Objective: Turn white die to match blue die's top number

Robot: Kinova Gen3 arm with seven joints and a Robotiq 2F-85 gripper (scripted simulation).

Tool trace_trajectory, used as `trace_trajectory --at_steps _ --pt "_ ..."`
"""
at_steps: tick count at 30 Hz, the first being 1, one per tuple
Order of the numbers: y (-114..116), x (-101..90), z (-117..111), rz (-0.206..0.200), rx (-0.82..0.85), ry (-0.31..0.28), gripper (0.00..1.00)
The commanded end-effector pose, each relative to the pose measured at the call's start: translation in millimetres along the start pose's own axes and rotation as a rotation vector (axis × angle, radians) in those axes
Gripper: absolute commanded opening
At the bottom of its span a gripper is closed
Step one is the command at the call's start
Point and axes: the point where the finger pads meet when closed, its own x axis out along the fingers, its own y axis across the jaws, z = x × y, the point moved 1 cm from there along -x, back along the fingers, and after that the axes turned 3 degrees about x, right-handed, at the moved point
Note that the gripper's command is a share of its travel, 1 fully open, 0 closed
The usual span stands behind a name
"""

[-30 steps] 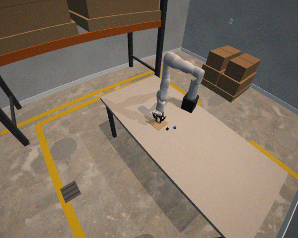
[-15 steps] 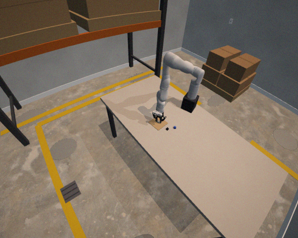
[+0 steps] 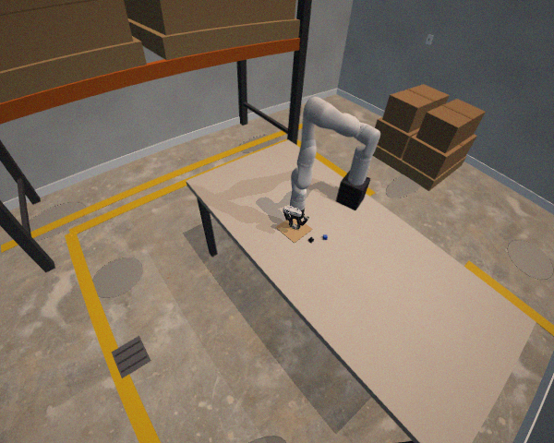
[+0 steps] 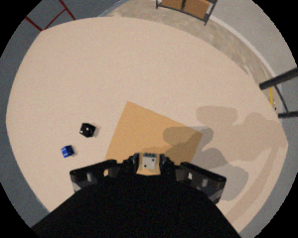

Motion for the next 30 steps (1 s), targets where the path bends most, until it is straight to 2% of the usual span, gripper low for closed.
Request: trace_trajectory --at_steps 1,9,10,30 --pt "0.3 -0.6 -0.6 0.001 0.000 0.001 0.35" --pt "0.3 -0.6 -0.6 0.001 0.000 0.001 0.35" --pt "0.3 -0.6 -0.6 0.001 0.000 0.001 0.15" --pt "0.3 -0.6 -0.6 0.001 0.000 0.001 0.15"
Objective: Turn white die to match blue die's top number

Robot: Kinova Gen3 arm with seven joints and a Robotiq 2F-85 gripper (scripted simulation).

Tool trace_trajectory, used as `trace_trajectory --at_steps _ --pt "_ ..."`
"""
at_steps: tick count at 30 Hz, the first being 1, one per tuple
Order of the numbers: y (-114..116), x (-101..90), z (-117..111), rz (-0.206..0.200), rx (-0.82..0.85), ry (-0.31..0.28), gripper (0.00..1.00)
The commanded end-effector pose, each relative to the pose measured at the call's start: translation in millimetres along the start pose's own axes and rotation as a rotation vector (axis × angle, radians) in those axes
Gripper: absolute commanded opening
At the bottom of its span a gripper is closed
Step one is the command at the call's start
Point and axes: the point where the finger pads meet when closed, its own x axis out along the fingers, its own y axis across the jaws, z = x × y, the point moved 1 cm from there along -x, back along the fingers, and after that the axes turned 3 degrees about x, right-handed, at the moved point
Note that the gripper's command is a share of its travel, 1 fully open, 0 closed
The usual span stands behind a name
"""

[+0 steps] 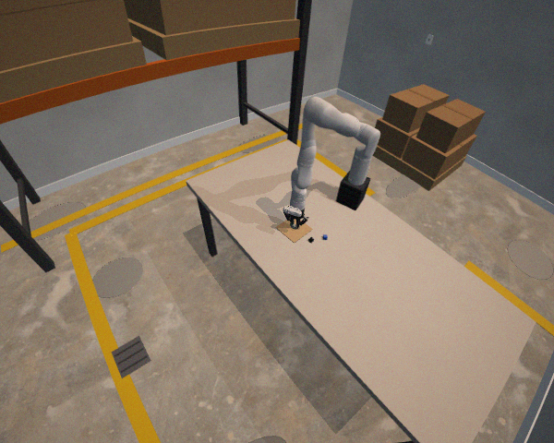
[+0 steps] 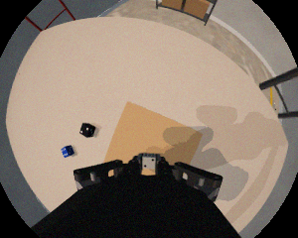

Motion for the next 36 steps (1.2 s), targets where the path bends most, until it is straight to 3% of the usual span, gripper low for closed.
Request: trace_trajectory --at_steps 1,17,21,23,31,36 --pt "0.3 -0.4 -0.5 0.001 0.000 0.001 0.15" --pt "0.3 -4.0 -0.5 0.001 0.000 0.001 0.15" --pt "0.2 -21.9 -0.5 0.001 0.000 0.001 0.15" --pt "0.2 -21.9 -0.5 0.001 0.000 0.001 0.15" --pt "0.2 -80.7 -0.4 0.001 0.000 0.001 0.15" --pt "0.2 -98.9 -0.4 0.001 0.000 0.001 0.15"
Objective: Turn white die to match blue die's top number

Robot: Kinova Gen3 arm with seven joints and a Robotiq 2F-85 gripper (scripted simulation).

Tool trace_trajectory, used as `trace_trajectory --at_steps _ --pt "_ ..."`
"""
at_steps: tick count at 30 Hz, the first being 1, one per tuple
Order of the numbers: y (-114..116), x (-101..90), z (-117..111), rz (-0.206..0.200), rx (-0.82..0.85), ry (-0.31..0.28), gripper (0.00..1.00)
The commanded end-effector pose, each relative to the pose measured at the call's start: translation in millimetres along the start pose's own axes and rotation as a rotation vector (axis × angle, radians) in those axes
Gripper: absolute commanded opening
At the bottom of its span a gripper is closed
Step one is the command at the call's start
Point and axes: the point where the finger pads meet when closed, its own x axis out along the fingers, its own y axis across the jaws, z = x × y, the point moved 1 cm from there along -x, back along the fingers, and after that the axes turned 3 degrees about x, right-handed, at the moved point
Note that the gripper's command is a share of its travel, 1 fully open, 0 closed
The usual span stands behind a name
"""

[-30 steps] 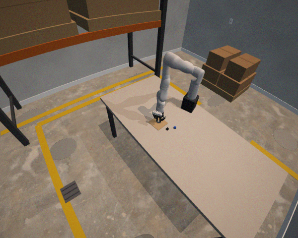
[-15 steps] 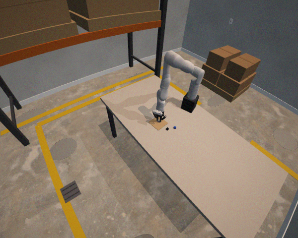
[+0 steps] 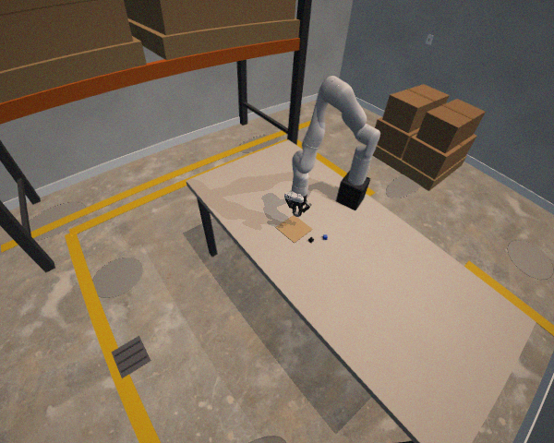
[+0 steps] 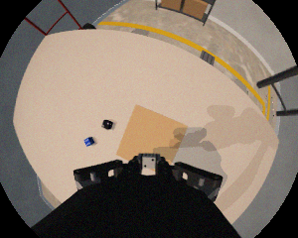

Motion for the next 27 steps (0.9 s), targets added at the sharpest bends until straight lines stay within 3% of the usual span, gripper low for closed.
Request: trace_trajectory --at_steps 1,27 --pt "-0.2 -14.5 -9.0 0.009 -0.008 0.025 0.15" --pt "-0.5 -5.6 -17.3 0.008 0.002 0.027 0.15"
